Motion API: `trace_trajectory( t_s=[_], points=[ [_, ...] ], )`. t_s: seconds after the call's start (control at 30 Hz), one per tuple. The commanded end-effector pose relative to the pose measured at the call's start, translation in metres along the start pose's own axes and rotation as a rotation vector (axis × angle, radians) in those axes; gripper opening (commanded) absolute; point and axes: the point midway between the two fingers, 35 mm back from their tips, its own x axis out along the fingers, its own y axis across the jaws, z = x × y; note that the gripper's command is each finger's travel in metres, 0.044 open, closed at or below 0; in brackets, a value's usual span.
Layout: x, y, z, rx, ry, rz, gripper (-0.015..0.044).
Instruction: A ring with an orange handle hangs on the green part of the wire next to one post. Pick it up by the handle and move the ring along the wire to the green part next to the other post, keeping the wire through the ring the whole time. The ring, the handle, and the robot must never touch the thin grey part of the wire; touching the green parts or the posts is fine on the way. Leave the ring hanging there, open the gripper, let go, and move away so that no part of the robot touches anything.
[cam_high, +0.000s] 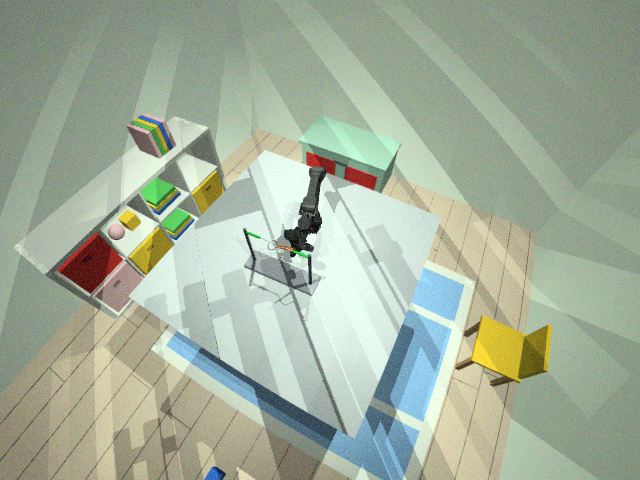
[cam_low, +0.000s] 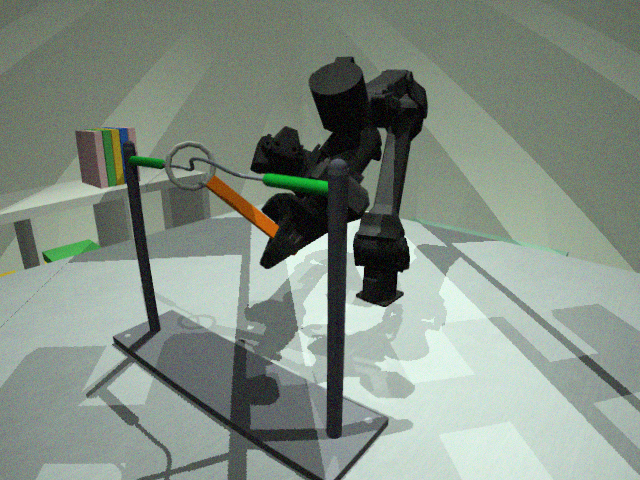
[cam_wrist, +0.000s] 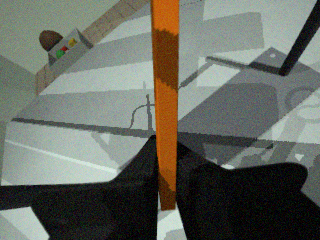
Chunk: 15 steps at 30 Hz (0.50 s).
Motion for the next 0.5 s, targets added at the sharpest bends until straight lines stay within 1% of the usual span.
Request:
trace_trajectory(
  t_s=[0.0,0.27,0.47],
  points=[
    [-0.001,0.001,0.002,-0.023,-0.004,0.005,-0.0150],
    [0.000,-0.010,0.004,-0.174,-0.011,0.035,-0.0150],
    [0.002,-0.026,0.009,-0.355,-0.022,0.069,-0.0150]
  ],
)
